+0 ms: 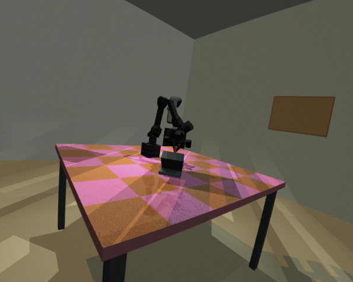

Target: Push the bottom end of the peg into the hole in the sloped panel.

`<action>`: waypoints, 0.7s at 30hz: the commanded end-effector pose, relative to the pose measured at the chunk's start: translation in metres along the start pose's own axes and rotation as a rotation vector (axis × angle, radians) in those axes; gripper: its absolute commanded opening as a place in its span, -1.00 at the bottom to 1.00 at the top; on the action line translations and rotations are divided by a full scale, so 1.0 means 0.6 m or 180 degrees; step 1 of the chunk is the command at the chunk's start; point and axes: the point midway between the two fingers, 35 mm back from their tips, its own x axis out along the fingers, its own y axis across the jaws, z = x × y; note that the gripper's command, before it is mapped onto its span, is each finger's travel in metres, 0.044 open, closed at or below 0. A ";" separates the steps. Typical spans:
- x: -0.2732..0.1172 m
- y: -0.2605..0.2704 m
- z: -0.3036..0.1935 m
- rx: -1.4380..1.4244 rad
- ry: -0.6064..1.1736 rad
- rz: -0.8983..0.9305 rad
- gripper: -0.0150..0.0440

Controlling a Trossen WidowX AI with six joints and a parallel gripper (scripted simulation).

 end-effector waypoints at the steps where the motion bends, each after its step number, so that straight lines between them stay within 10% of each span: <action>1: 0.000 0.000 0.000 0.0008 -0.0002 -0.0001 -0.49; 21: 0.019 0.002 -0.001 0.0008 -0.0004 -0.0001 -0.49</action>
